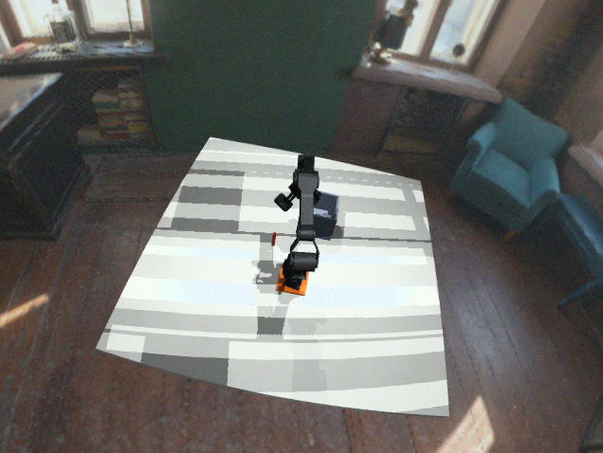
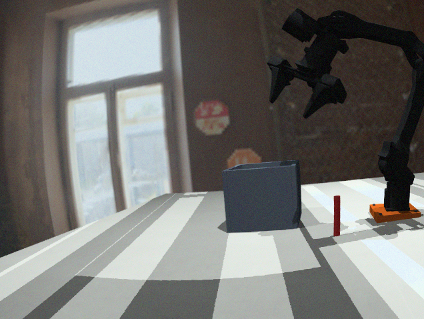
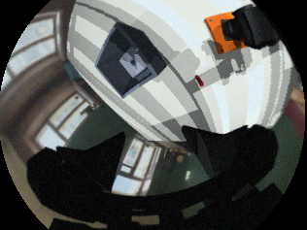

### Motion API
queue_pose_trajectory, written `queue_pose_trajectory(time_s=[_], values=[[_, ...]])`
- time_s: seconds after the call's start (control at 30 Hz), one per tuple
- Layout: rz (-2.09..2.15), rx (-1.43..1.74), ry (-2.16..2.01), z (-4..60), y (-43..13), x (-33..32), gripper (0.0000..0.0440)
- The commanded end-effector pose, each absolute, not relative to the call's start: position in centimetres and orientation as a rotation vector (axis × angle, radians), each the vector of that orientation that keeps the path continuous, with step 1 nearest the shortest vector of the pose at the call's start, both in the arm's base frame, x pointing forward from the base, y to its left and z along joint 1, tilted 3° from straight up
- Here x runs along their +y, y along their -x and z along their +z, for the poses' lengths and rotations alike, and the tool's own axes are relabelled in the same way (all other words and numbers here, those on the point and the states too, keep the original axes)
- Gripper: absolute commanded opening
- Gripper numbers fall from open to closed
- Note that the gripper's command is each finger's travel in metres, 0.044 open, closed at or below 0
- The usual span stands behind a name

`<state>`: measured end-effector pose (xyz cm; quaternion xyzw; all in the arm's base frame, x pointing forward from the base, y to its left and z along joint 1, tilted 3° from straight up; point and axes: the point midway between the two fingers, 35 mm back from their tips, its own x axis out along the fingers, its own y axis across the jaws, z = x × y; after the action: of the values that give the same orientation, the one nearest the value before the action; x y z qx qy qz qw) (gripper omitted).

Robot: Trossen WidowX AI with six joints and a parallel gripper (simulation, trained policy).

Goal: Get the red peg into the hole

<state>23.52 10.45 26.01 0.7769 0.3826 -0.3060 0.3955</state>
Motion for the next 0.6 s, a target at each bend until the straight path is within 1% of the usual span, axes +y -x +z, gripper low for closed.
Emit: queue_pose_trajectory(time_s=[0.0, 0.57], values=[[-0.805, 1.077, -1.87, 24.3, -22.3, 11.8, 0.0438], [-0.929, 1.371, -1.447, 17.7, -17.6, 14.4, 0.044]])
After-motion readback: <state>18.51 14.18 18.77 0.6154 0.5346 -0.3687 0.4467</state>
